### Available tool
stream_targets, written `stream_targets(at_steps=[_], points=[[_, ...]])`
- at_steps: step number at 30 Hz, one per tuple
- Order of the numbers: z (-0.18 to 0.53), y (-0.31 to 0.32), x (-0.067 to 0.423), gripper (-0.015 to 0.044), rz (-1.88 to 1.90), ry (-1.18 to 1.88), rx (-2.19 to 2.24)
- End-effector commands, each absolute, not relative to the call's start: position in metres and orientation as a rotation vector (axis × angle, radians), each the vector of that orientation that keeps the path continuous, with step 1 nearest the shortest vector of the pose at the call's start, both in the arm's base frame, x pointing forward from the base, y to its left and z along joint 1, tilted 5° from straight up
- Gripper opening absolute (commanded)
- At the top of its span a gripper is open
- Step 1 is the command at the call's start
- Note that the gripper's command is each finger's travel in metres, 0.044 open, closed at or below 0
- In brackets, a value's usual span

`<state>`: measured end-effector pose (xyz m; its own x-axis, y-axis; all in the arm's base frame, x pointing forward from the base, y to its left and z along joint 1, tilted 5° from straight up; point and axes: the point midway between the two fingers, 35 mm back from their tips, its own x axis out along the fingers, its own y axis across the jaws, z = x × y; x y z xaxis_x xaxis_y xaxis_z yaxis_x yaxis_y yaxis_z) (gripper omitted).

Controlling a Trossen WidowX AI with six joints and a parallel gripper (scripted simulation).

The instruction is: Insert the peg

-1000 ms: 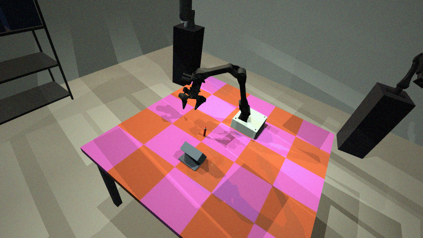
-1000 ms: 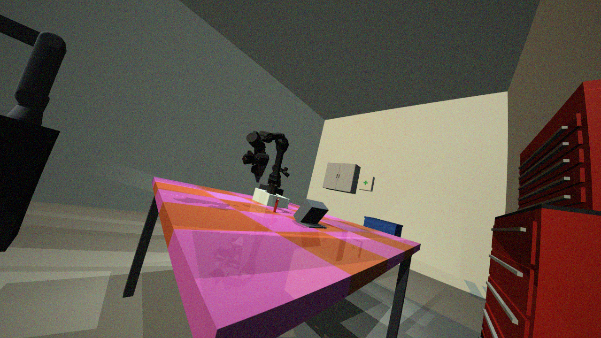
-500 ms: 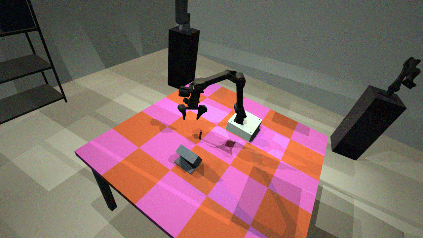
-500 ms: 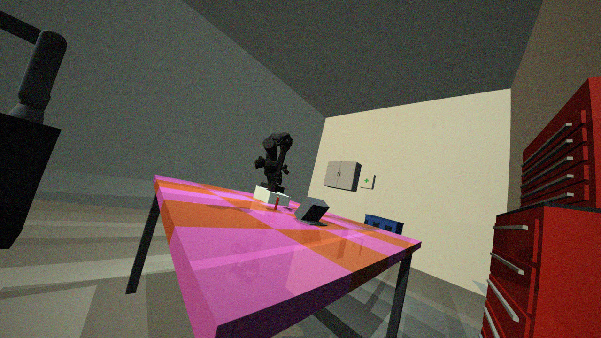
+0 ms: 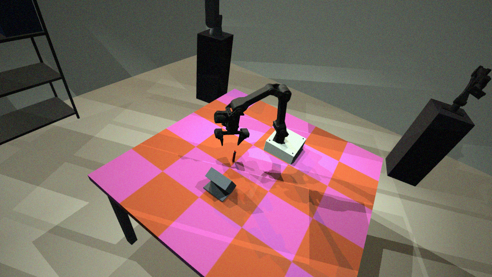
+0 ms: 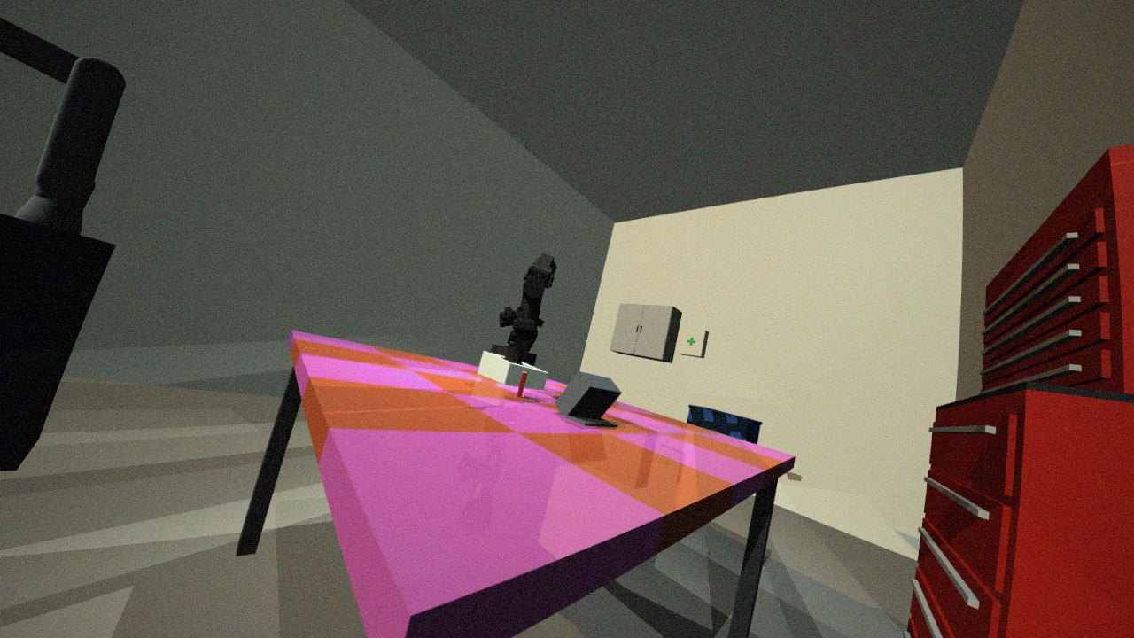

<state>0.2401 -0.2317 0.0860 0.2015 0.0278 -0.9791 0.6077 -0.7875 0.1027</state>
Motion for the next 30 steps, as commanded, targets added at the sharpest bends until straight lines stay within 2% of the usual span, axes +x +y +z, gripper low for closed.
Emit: stream_targets(at_steps=[1, 9, 30], points=[[0.083, -0.22, 0.24, 0.044, -1.676, 0.578, 2.004], [0.076, -0.197, 0.242, 0.044, -1.783, 0.531, 1.99], [0.048, -0.198, 0.246, 0.044, -1.785, 0.53, 1.99]])
